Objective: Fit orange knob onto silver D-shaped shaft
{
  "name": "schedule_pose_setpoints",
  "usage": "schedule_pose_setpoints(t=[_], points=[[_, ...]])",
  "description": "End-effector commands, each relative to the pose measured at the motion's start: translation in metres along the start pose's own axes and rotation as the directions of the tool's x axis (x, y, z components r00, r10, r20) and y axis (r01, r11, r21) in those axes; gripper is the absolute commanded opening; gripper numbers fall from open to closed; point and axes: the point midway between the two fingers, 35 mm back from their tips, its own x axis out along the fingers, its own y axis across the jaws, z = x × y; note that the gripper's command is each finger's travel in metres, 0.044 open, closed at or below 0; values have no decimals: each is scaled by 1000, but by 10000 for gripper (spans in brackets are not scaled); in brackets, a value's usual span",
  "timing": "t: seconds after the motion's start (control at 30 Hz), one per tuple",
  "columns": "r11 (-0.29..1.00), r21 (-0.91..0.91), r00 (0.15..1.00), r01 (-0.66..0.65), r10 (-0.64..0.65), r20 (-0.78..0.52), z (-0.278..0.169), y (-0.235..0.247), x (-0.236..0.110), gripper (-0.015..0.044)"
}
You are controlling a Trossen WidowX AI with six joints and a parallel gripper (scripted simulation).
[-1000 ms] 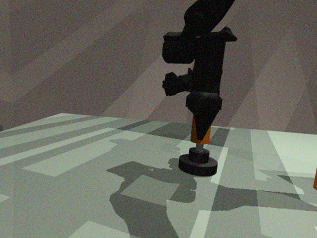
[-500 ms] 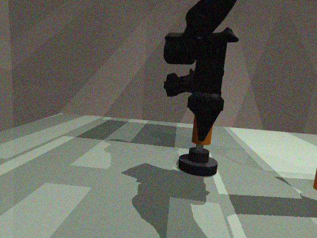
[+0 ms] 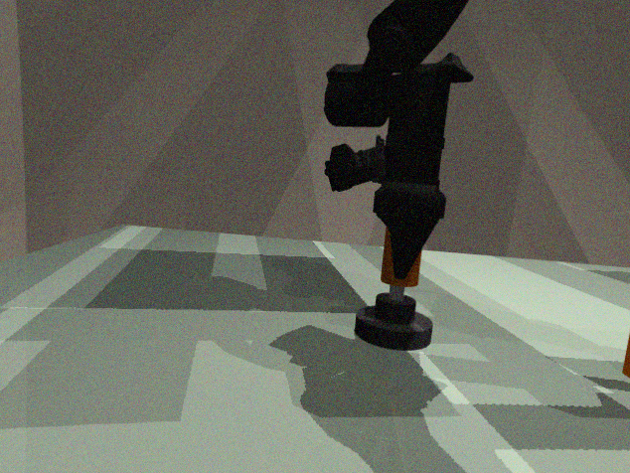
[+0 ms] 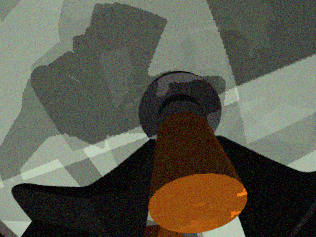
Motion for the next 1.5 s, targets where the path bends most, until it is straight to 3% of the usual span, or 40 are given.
schedule_pose_setpoints(t=[0.0,0.13,1.47], points=[[997,-75,1000,4,-3,6,3,0,-3,0],[981,-196,1000,4,-3,6,5,0,-3,0],[975,-222,1000,4,-3,6,3,0,-3,0]])
